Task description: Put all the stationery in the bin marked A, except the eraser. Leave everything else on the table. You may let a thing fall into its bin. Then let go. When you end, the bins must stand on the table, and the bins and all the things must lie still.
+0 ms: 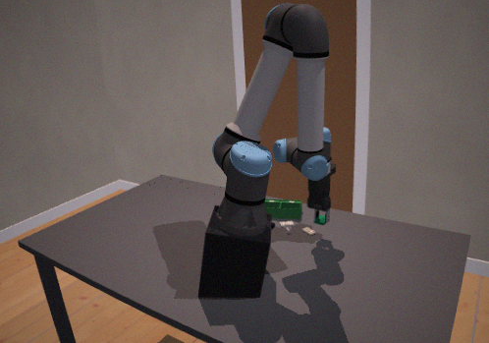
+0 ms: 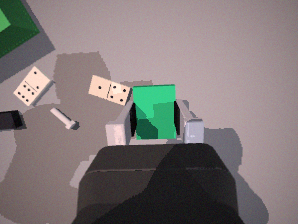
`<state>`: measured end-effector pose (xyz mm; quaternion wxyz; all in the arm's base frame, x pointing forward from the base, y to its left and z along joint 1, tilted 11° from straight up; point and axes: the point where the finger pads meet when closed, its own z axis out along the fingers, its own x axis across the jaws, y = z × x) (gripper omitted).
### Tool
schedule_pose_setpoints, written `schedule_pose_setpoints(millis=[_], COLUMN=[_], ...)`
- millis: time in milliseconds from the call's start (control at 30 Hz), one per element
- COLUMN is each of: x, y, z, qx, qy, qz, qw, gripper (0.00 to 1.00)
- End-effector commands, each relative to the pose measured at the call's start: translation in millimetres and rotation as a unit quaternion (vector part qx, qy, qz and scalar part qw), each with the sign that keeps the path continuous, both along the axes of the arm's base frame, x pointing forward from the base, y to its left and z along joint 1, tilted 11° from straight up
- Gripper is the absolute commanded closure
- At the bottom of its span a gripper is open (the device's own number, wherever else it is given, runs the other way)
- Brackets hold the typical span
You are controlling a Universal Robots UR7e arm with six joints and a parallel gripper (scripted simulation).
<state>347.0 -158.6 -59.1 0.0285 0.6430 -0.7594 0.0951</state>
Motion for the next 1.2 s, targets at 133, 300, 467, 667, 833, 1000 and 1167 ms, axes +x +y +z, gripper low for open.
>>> schedule_pose_setpoints(millis=[133,300,467,667,833,1000,1167], x=[25.9,33.3,45.7,60.5,68.0,80.3,82.9], y=[55,71,98,131,147,174,180], z=[-8.4,-10.8,-14.8,-19.6,-22.0,-26.0,-26.9], qx=[0.000,0.000,0.000,0.000,0.000,0.000,0.000], qy=[0.001,0.001,0.001,0.001,0.001,0.001,0.001], qz=[0.000,0.000,0.000,0.000,0.000,0.000,0.000], qw=[1.000,1.000,1.000,1.000,1.000,1.000,1.000], gripper=[0.30,0.30,0.30,0.30,0.30,0.30,0.30])
